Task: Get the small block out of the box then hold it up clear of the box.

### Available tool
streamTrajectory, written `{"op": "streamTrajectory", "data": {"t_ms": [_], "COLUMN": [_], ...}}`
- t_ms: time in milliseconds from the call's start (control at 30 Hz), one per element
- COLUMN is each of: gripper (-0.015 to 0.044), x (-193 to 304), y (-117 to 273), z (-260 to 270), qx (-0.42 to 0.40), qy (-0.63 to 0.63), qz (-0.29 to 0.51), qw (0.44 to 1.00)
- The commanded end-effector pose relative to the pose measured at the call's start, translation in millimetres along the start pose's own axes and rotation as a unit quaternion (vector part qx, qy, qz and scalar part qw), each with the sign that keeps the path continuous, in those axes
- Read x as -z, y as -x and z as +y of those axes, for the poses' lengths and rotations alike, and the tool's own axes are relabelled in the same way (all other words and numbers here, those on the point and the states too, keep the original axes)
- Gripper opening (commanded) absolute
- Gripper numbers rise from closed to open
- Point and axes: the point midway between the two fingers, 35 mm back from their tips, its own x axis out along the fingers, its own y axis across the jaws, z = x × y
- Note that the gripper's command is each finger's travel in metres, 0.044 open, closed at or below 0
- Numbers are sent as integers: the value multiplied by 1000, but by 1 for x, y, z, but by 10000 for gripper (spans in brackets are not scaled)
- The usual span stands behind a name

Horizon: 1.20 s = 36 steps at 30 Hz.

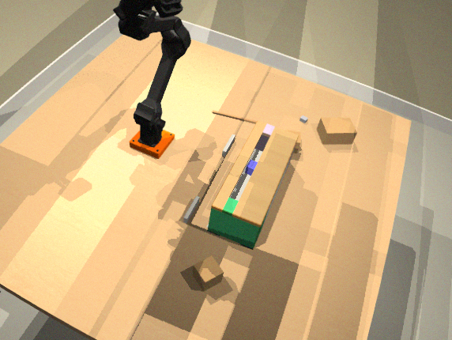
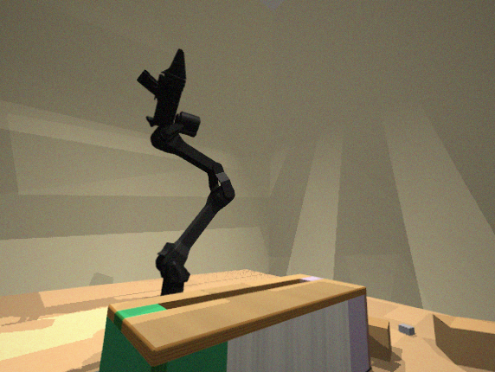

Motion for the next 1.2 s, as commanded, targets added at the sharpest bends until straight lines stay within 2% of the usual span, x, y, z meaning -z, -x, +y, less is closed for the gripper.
{"op": "streamTrajectory", "data": {"t_ms": [0, 233, 367, 533, 867, 1167], "gripper": [400, 400, 400, 400, 400, 400], "x": [-2, -62, -87, -95, -85, -45], "y": [0, -14, -23, -32, -34, -19], "z": [-1, -45, -90, -147, -242, -332], "qx": [0, 23, 75, 151, 294, 425], "qy": [1, 57, 98, 147, 232, 322], "qz": [-2, -82, -117, -122, -80, 38], "qw": [1000, 995, 985, 970, 924, 845]}}
